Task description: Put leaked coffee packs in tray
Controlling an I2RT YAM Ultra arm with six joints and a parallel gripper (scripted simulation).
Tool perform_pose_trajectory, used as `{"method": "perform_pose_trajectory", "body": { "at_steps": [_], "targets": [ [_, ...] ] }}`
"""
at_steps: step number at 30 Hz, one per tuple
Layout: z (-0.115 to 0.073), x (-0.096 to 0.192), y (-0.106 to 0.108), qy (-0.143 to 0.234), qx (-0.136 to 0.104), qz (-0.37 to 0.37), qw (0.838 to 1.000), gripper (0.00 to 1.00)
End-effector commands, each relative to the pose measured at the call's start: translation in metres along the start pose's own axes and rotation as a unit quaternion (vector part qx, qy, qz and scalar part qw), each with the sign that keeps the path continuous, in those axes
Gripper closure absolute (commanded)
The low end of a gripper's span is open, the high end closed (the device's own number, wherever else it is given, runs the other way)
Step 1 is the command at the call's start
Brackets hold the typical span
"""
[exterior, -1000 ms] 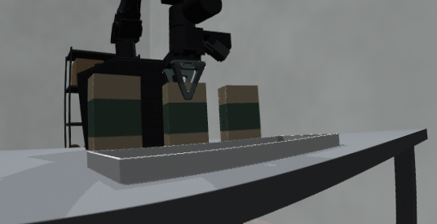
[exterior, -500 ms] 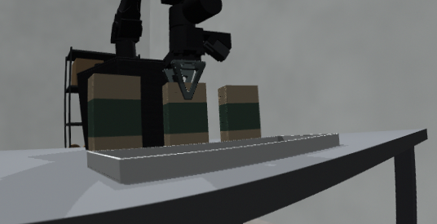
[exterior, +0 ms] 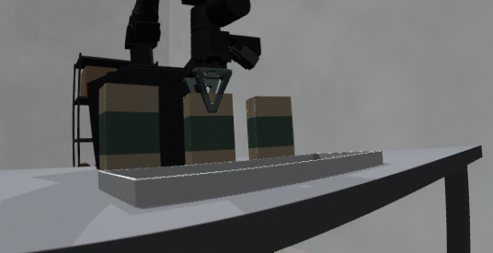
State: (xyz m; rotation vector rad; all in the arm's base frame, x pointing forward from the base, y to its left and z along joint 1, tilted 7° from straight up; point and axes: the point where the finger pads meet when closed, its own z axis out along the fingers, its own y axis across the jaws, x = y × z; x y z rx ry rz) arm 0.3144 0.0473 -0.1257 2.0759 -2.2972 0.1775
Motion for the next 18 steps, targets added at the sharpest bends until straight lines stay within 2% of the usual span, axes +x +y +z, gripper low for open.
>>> {"method": "perform_pose_trajectory", "body": {
  "at_steps": [1, 17, 18],
  "targets": [
    [-0.0051, -0.0043, -0.0170, -0.009, 0.022, 0.003, 1.000, 0.74],
    [-0.0051, -0.0043, -0.0170, -0.009, 0.022, 0.003, 1.000, 0.74],
    [-0.0051, -0.0043, -0.0170, -0.009, 0.022, 0.003, 1.000, 0.21]
  ]
}}
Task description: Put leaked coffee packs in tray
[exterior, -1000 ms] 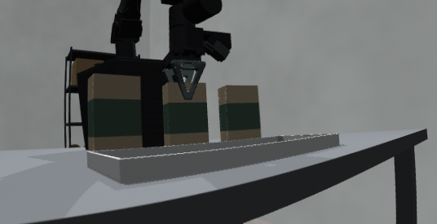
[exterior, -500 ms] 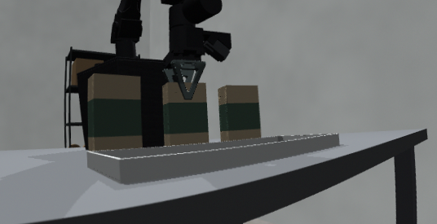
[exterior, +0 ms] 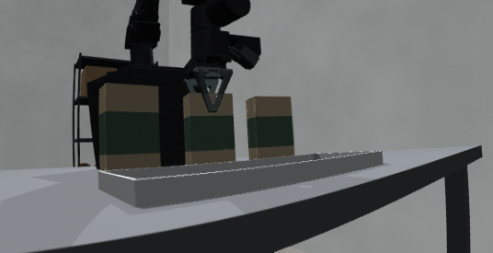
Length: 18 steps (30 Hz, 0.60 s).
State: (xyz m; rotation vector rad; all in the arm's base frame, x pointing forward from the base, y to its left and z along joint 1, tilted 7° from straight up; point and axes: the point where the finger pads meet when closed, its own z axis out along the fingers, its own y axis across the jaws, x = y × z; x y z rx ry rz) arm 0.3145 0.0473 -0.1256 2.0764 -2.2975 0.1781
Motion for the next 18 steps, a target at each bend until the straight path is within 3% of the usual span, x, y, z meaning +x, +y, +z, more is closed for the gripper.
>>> {"method": "perform_pose_trajectory", "body": {
  "at_steps": [1, 18],
  "targets": [
    [-0.0049, -0.0042, -0.0168, -0.009, 0.022, 0.003, 1.000, 0.21],
    [-0.0049, -0.0038, -0.0153, -0.008, 0.019, 0.002, 1.000, 0.21]
  ]
}}
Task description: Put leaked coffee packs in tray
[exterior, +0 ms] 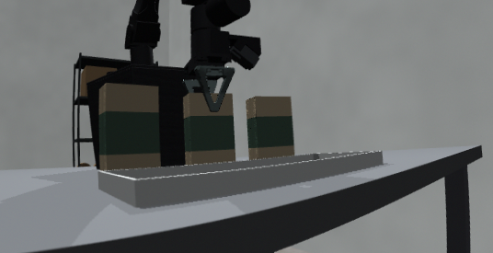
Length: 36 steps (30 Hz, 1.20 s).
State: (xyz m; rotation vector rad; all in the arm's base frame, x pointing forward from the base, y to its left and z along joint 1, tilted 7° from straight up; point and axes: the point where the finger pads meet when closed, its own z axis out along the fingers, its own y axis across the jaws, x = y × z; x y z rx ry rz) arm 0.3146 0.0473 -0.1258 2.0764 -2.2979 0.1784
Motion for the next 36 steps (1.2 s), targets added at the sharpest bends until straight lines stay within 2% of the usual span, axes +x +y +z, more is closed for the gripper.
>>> {"method": "perform_pose_trajectory", "body": {
  "at_steps": [1, 32, 36],
  "targets": [
    [-0.005, -0.004, -0.015, -0.008, 0.018, 0.002, 1.000, 0.21],
    [-0.005, -0.004, -0.015, -0.008, 0.018, 0.002, 1.000, 0.21],
    [-0.018, -0.006, -0.015, -0.008, 0.019, 0.001, 1.000, 0.21]
  ]
}}
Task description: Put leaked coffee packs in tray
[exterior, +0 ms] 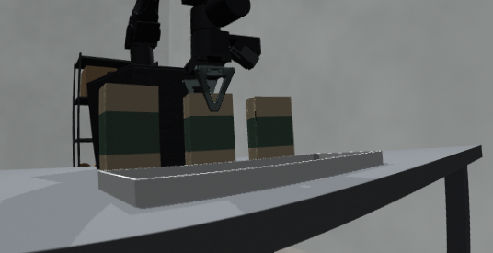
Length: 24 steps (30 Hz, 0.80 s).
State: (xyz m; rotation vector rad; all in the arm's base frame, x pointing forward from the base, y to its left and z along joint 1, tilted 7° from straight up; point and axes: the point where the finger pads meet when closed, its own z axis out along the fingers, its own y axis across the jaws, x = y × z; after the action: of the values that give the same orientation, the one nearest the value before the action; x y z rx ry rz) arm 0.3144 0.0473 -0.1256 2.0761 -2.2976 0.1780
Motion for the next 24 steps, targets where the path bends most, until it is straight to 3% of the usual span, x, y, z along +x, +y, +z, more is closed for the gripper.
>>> {"method": "perform_pose_trajectory", "body": {
  "at_steps": [1, 10, 14, 15, 17, 24],
  "targets": [
    [-0.024, -0.007, -0.014, -0.008, 0.020, 0.000, 1.000, 0.21],
    [-0.095, -0.006, -0.011, -0.008, 0.020, 0.000, 1.000, 0.21],
    [-0.099, -0.006, -0.011, -0.008, 0.020, 0.000, 1.000, 0.21],
    [-0.090, -0.005, -0.007, -0.003, 0.006, -0.001, 1.000, 0.21],
    [-0.089, -0.003, -0.003, -0.002, 0.003, -0.001, 1.000, 0.21],
    [-0.094, -0.004, -0.006, -0.005, 0.011, -0.001, 1.000, 0.21]
  ]
}}
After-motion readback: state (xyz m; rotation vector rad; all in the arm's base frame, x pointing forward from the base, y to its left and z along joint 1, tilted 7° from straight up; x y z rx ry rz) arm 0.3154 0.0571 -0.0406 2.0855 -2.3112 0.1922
